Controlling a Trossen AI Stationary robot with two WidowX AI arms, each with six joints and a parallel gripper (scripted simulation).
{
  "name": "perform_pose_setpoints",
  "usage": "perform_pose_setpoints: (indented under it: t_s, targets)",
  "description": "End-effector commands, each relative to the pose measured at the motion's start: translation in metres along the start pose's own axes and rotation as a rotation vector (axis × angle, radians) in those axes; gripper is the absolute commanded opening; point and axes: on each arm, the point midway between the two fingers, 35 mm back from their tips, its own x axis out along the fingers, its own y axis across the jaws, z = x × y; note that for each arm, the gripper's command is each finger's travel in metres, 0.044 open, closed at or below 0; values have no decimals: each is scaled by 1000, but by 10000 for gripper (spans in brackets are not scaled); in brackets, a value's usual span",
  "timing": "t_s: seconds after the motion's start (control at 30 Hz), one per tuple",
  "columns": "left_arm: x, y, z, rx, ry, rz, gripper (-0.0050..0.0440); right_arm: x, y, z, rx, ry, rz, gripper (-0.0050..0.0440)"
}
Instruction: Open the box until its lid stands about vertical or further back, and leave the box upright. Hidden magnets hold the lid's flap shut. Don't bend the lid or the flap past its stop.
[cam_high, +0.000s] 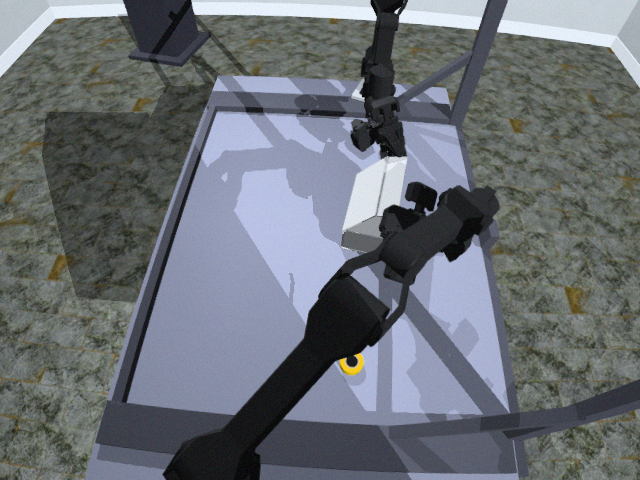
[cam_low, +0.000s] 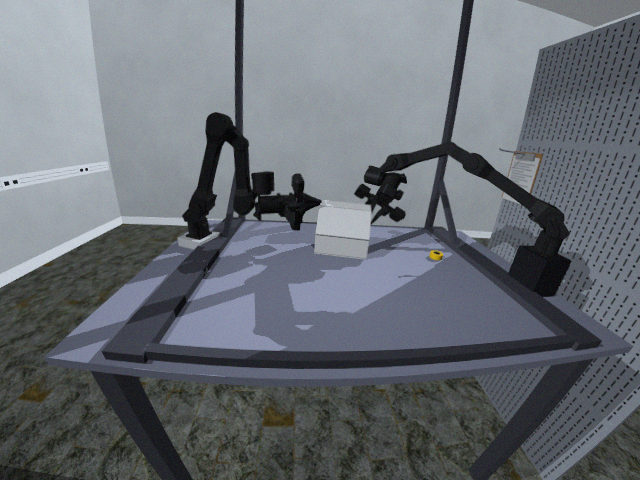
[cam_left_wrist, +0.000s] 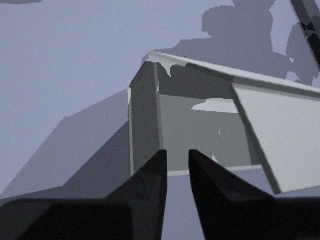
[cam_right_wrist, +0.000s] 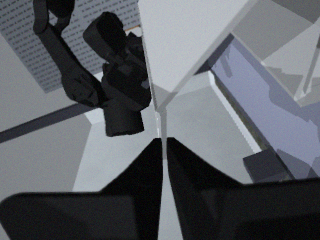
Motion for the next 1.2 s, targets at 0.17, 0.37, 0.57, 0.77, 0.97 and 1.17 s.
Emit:
perform_pose_setpoints:
  t_s: [0.17,0.37,0.57,0.77,0.97,1.17]
  targets:
    - [8,-2,-4,-21,0,-6,60,2,7,-1,-6,6,22,10]
    - [18,3,-10,-22,-4,-1,60,2,7,-1,-6,6,22,10]
    - [25,7,-15,-22,-7,2,60,2,7,-1,-6,6,22,10]
    - [25,8,-15,-21,-8,4,60,2,7,-1,-6,6,22,10]
    - [20,1,-10,-37,-5,-14,60,2,7,-1,-6,6,22,10]
    - [17,-4,-4,-49,-7,-30,40,2,7,-1,-6,6,22,10]
